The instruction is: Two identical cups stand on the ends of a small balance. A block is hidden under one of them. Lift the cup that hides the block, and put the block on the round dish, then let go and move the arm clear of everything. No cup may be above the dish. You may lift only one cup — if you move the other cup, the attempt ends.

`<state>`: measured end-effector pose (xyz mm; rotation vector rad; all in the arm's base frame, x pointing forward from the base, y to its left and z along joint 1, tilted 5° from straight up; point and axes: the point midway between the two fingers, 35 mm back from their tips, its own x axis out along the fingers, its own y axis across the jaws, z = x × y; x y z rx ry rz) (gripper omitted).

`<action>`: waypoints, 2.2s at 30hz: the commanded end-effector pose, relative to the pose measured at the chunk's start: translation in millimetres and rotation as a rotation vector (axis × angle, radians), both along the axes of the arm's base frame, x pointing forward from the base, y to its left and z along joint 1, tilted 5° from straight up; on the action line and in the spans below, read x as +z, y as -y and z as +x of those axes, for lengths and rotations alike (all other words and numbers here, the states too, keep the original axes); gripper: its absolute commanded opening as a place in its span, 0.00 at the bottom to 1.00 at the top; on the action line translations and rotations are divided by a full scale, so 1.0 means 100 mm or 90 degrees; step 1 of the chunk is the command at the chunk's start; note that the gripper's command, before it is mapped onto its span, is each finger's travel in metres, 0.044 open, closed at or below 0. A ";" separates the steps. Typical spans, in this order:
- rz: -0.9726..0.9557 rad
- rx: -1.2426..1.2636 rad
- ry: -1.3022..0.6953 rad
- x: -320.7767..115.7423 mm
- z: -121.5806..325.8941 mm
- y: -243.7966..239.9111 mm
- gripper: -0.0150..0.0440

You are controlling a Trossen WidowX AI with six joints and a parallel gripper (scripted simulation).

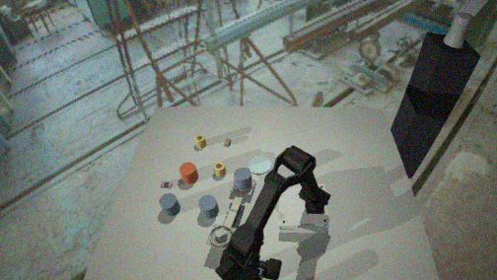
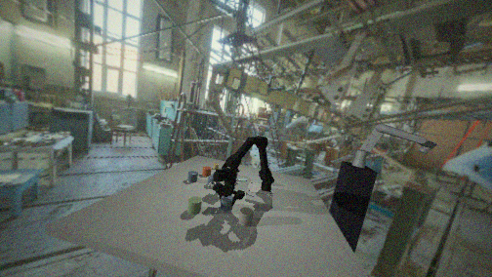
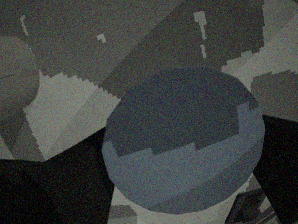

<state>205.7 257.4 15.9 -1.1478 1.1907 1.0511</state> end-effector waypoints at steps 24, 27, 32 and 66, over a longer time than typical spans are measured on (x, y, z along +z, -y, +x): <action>0.054 -0.105 0.016 0.69 0.19 0.05 0.69; 0.059 -0.164 0.018 0.77 0.35 0.14 0.69; 0.068 -0.264 0.020 0.94 0.62 0.33 0.69; 0.046 -0.484 0.008 0.90 1.09 0.99 0.69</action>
